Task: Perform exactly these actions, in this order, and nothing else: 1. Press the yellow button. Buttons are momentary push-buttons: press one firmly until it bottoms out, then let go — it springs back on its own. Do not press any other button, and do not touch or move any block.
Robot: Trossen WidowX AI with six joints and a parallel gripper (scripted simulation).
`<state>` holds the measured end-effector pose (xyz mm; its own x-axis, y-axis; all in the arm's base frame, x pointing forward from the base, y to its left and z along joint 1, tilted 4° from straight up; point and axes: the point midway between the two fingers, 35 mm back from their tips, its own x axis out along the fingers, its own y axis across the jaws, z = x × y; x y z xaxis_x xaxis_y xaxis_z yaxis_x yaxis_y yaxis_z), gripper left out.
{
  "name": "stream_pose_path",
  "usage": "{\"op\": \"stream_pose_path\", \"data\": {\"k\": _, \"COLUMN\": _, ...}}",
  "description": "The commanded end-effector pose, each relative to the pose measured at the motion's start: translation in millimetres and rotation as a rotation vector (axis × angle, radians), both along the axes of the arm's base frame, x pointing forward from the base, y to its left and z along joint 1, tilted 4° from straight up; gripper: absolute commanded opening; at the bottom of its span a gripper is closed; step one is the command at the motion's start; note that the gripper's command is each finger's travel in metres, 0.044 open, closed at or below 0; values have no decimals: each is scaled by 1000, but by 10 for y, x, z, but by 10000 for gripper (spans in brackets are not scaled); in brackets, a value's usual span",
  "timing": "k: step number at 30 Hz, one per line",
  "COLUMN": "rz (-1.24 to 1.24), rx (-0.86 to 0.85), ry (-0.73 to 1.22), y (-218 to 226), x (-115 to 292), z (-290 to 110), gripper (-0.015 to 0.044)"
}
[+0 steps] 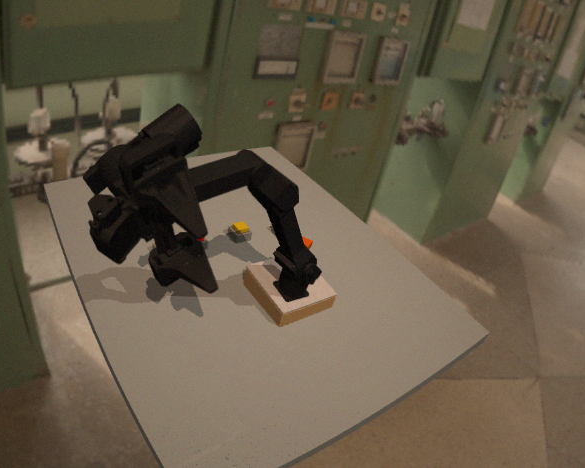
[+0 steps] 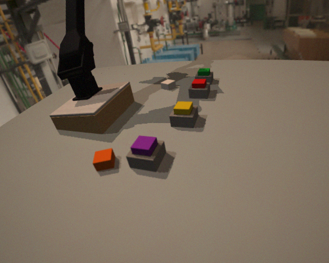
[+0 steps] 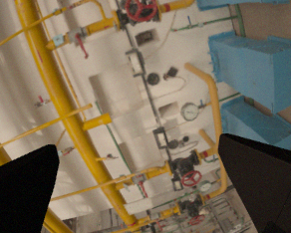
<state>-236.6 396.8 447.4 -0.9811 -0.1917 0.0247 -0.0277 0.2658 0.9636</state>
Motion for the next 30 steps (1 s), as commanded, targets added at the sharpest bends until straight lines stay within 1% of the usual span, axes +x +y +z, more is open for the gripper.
{"op": "stream_pose_path", "data": {"k": 1, "rz": -11, "rx": 0, "ry": 6, "y": 27, "x": 29, "z": 3, "gripper": 400}}
{"op": "stream_pose_path", "data": {"k": 3, "rz": -105, "rx": 6, "ry": 50, "y": 236, "x": 269, "z": 23, "gripper": 400}}
{"op": "stream_pose_path", "data": {"k": 5, "rz": -258, "rx": 20, "ry": 103, "y": 531, "x": 661, "z": 24, "gripper": 400}}
{"op": "stream_pose_path", "data": {"k": 8, "rz": -393, "rx": 35, "ry": 132, "y": 750, "x": 1013, "z": -2, "gripper": 400}}
{"op": "stream_pose_path", "data": {"k": 12, "rz": -638, "rx": 67, "ry": 147, "y": 1059, "x": 1674, "z": -104, "gripper": 400}}
{"op": "stream_pose_path", "data": {"k": 16, "rz": -873, "rx": 96, "ry": 120, "y": 1245, "x": 2350, "z": -265, "gripper": 400}}
{"op": "stream_pose_path", "data": {"k": 20, "rz": -1093, "rx": 116, "ry": 55, "y": 1310, "x": 3020, "z": -473, "gripper": 400}}
{"op": "stream_pose_path", "data": {"k": 23, "rz": -1249, "rx": 124, "ry": -18, "y": 1280, "x": 3518, "z": -658, "gripper": 400}}
{"op": "stream_pose_path", "data": {"k": 30, "rz": -1562, "rx": 105, "ry": -260, "y": 949, "x": 4603, "z": -1164, "gripper": 400}}
